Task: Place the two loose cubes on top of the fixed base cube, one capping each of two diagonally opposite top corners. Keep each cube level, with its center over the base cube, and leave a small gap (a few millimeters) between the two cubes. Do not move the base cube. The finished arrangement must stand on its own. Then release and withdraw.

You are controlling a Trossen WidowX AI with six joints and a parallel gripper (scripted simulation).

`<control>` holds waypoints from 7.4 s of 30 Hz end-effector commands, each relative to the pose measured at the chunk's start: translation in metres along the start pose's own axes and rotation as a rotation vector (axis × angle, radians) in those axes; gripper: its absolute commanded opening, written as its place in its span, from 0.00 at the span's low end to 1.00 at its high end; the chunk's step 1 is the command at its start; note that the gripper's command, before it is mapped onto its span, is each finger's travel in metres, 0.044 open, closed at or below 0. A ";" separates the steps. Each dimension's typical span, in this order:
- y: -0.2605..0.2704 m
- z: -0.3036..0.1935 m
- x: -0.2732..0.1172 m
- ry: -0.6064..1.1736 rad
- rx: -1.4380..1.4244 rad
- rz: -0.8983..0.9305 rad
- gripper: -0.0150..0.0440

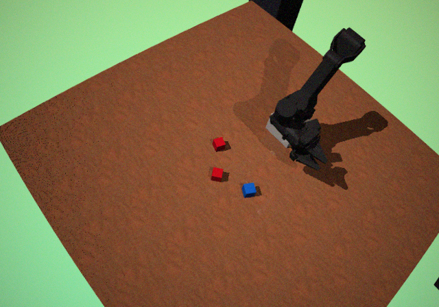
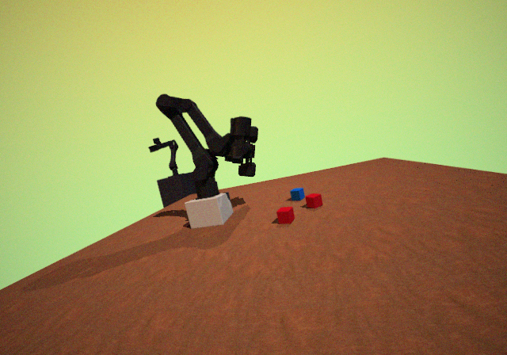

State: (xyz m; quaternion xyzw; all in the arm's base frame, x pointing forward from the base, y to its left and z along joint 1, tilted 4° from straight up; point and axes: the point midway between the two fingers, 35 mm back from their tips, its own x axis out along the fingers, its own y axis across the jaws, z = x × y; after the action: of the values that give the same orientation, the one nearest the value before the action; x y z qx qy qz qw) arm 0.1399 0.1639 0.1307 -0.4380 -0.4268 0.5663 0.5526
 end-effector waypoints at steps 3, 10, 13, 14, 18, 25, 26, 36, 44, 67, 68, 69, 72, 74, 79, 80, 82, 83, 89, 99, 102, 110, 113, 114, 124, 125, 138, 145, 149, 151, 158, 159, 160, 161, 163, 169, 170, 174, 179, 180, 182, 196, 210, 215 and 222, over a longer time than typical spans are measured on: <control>-0.004 -0.018 -0.003 0.073 0.045 0.001 0.80; -0.011 -0.096 -0.030 0.411 0.263 0.034 0.70; -0.010 -0.123 -0.048 0.550 0.358 0.063 0.70; -0.008 -0.131 -0.055 0.595 0.390 0.074 0.70; -0.002 -0.158 -0.085 0.769 0.520 0.131 0.70; 0.014 -0.181 -0.144 1.042 0.752 0.270 0.70; 0.016 -0.181 -0.152 1.077 0.786 0.294 0.70; 0.031 -0.155 -0.237 1.354 1.127 0.596 0.70; 0.030 -0.127 -0.270 1.426 1.277 0.765 0.70; 0.111 -0.150 -0.262 1.426 1.277 0.765 0.70; 0.113 -0.151 -0.262 1.426 1.277 0.765 0.70; 0.114 -0.151 -0.262 1.425 1.277 0.765 0.70; 0.119 -0.152 -0.262 1.425 1.277 0.765 0.70; 0.122 -0.153 -0.261 1.425 1.277 0.765 0.70; 0.130 -0.155 -0.261 1.425 1.277 0.765 0.70; 0.131 -0.156 -0.260 1.425 1.277 0.765 0.70; 0.134 -0.156 -0.260 1.425 1.277 0.765 0.70; 0.135 -0.156 -0.260 1.425 1.277 0.765 0.70; 0.135 -0.156 -0.260 1.425 1.277 0.765 0.48; 0.123 -0.155 -0.262 1.426 1.277 0.765 0.43; 0.114 -0.154 -0.264 1.426 1.277 0.765 0.43; 0.090 -0.149 -0.267 1.426 1.277 0.765 0.43; 0.081 -0.147 -0.268 1.426 1.277 0.765 0.43; 0.078 -0.146 -0.268 1.426 1.277 0.765 0.43; 0.049 -0.136 -0.270 1.426 1.277 0.765 0.43; 0.046 -0.134 -0.270 1.426 1.277 0.765 0.43; 0.029 -0.134 -0.260 1.459 1.322 0.727 0.43; 0.028 -0.145 -0.243 1.509 1.393 0.665 0.43; 0.028 -0.151 -0.232 1.537 1.433 0.628 0.43; 0.028 -0.154 -0.227 1.551 1.453 0.609 0.43; 0.028 -0.163 -0.208 1.597 1.523 0.541 0.43; 0.028 -0.164 -0.205 1.604 1.533 0.531 0.43; 0.028 -0.165 -0.202 1.610 1.543 0.521 0.43; 0.028 -0.166 -0.199 1.616 1.553 0.511 0.43; 0.028 -0.168 -0.193 1.629 1.572 0.491 0.43; 0.029 -0.174 -0.176 1.666 1.632 0.429 0.43; 0.029 -0.175 -0.173 1.672 1.641 0.419 0.43; 0.029 -0.178 -0.160 1.695 1.681 0.376 0.43; 0.030 -0.181 -0.145 1.723 1.730 0.322 0.43; 0.030 -0.182 -0.142 1.729 1.739 0.311 0.43; 0.031 -0.183 -0.135 1.740 1.759 0.288 0.43; 0.034 -0.186 -0.090 1.810 1.894 0.127 0.43; 0.037 -0.185 -0.066 1.844 1.966 0.037 0.43; 0.038 -0.185 -0.066 1.844 1.966 0.037 0.43; 0.056 -0.191 -0.064 1.847 1.971 0.032 0.43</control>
State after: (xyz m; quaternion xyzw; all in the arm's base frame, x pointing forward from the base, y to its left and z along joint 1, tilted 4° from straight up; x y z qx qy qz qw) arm 0.3120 0.0983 0.0382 -0.0872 0.6813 0.1432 0.7125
